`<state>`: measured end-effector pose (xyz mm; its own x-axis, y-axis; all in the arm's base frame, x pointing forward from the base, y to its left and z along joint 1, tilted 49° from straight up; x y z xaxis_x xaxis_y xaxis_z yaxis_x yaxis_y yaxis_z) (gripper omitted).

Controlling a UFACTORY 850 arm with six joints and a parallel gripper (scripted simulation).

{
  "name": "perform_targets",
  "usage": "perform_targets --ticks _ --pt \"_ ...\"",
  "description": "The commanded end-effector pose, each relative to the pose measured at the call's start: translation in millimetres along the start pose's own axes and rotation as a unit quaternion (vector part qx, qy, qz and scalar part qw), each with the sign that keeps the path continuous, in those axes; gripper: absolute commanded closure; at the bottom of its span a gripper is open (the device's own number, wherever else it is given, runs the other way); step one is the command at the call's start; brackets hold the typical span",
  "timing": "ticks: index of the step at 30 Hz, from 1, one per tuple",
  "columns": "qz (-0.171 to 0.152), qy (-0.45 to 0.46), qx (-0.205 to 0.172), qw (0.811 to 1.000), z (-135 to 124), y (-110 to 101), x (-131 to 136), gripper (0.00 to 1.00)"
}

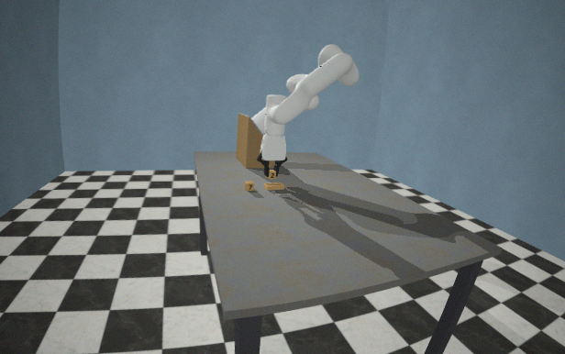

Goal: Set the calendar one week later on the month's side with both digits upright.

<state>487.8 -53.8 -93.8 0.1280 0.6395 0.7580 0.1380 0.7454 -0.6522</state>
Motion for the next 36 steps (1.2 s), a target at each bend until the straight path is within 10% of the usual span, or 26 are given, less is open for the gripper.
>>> perform_targets --ticks 1,36 --pt "0.000 0.000 -0.001 1.000 -1 -1 0 0.71" --pt "0.000 0.000 -0.001 1.000 -1 17 0 0.71"
Point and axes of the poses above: the point where the finger pads meet when closed, its own y axis out along the fingers, its own x axis across the jaws, z = x × y, the point moved 3 cm from there along -y, back along the fingers, and after that the axes turned 4 degrees about y, right-handed, at the moved point
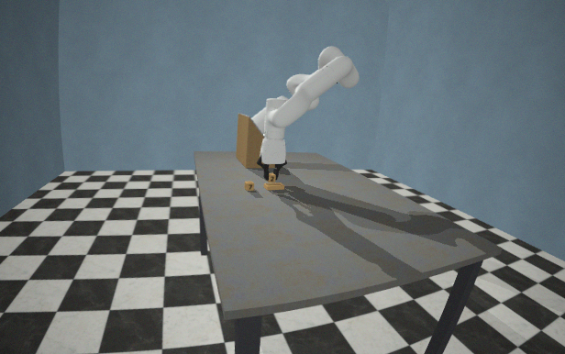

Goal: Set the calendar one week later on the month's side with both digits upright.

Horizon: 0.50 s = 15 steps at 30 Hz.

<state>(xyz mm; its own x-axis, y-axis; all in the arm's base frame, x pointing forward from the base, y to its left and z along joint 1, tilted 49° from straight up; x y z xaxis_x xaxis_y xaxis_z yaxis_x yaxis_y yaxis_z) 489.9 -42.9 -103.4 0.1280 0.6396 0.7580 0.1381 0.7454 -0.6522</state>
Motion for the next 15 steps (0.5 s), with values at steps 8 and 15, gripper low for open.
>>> perform_targets --ticks 8,15 --pt "0.000 0.000 -0.001 1.000 -0.7 7.6 -0.1 0.71" --pt "0.000 0.000 -0.001 1.000 -0.7 9.5 -0.1 0.71"
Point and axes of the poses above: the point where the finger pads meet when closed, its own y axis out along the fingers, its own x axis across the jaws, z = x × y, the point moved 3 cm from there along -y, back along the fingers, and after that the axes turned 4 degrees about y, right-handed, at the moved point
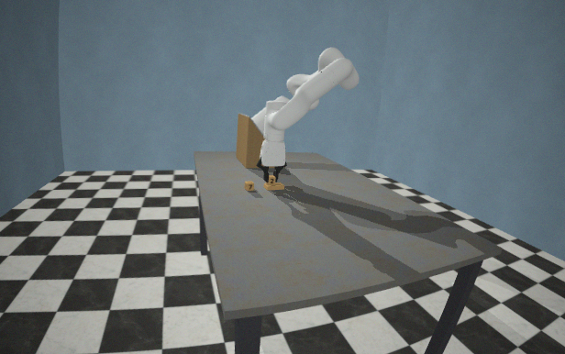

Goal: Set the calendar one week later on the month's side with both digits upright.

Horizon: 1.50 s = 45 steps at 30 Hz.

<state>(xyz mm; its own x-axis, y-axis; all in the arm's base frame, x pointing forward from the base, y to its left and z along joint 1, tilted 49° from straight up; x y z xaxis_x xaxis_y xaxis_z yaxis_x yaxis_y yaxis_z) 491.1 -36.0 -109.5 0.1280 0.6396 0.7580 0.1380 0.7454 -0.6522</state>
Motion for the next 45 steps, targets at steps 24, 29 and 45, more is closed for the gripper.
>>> perform_targets --ticks 24,29,45 --pt "0.000 0.000 -0.001 1.000 -0.7 0.9 -0.1 0.71" --pt "0.000 0.000 -0.001 1.000 -0.7 1.0 -0.1 0.71" --pt "0.000 0.000 -0.001 1.000 -0.7 5.4 -0.1 0.71"
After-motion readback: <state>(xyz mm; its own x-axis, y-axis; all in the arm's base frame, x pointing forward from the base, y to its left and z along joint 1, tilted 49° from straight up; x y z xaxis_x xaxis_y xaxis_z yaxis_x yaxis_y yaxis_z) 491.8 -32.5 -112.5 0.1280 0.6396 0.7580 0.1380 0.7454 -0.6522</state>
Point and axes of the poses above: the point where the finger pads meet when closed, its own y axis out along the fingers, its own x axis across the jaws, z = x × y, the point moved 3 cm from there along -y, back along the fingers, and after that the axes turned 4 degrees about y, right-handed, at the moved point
